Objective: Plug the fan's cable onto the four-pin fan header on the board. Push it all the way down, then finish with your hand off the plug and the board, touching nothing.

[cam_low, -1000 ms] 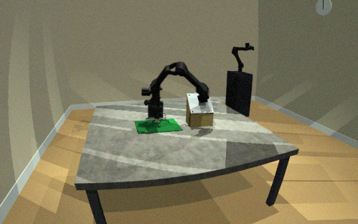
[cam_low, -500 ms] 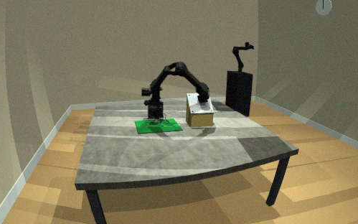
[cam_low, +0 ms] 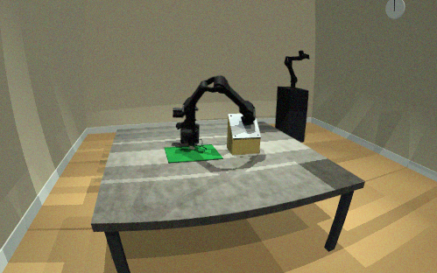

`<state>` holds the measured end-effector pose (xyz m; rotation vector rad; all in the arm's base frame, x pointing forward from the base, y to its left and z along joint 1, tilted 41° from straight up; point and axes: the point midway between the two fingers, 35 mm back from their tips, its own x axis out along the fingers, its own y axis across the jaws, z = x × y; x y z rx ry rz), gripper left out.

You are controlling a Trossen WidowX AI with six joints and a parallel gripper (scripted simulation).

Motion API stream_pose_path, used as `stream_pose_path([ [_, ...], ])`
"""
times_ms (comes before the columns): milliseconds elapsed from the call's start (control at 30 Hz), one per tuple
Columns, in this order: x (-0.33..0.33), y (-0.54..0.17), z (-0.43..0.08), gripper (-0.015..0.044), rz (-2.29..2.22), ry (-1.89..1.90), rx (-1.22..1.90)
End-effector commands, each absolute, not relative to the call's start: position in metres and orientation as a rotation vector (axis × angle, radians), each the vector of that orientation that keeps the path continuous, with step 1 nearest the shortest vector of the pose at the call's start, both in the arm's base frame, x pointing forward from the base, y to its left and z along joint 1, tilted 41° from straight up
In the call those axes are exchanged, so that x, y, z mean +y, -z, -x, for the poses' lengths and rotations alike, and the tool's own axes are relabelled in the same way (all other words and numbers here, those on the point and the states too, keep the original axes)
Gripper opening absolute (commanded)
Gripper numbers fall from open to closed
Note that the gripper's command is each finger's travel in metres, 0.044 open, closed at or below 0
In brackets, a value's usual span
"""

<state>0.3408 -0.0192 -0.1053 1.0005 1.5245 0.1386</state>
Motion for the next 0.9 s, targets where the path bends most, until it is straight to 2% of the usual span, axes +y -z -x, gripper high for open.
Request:
stream_pose_path([
  [0,-0.0182,0.1062,-0.3410,0.0000,-1.007,-0.137,1.524],
  [867,-0.0103,0.1150,-0.3426,0.0000,-1.007,-0.138,1.524],
])
